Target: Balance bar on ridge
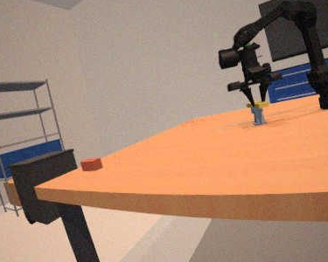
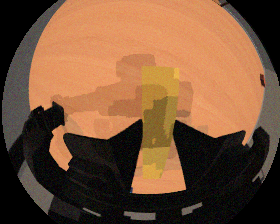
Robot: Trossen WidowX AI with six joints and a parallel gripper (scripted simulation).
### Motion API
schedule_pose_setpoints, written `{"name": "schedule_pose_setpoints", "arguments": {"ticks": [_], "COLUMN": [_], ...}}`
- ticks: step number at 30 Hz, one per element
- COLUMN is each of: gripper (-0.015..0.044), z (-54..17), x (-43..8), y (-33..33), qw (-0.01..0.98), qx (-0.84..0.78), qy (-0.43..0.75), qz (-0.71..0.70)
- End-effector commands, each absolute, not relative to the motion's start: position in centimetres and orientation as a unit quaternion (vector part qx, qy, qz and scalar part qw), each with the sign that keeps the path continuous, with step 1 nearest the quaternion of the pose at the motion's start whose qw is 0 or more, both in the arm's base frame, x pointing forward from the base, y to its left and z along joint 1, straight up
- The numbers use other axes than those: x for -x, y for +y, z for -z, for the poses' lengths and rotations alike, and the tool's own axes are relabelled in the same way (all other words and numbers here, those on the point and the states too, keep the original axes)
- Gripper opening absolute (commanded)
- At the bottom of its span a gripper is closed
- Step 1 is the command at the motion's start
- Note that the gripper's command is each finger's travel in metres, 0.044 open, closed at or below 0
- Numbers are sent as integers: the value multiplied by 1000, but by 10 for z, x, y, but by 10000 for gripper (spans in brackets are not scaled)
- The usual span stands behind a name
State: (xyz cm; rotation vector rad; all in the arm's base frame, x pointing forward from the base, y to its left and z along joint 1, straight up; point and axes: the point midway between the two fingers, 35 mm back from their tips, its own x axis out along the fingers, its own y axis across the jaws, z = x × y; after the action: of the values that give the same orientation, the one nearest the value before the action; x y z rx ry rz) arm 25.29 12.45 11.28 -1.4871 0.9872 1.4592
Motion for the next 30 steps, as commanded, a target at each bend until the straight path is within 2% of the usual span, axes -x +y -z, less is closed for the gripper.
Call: {"name": "schedule_pose_setpoints", "arguments": {"ticks": [1,11,17,18,30], "gripper": [0,0,158,167,167], "z": [-113,-113,-113,-113,-113], "x": [-253,-253,-253,-253,-253], "y": [125,125,125,125,125], "qw": [406,406,406,406,406], "qx": [589,589,589,589,589], "qy": [391,391,391,391,391], "qz": [-578,-578,-578,-578,-578]}}
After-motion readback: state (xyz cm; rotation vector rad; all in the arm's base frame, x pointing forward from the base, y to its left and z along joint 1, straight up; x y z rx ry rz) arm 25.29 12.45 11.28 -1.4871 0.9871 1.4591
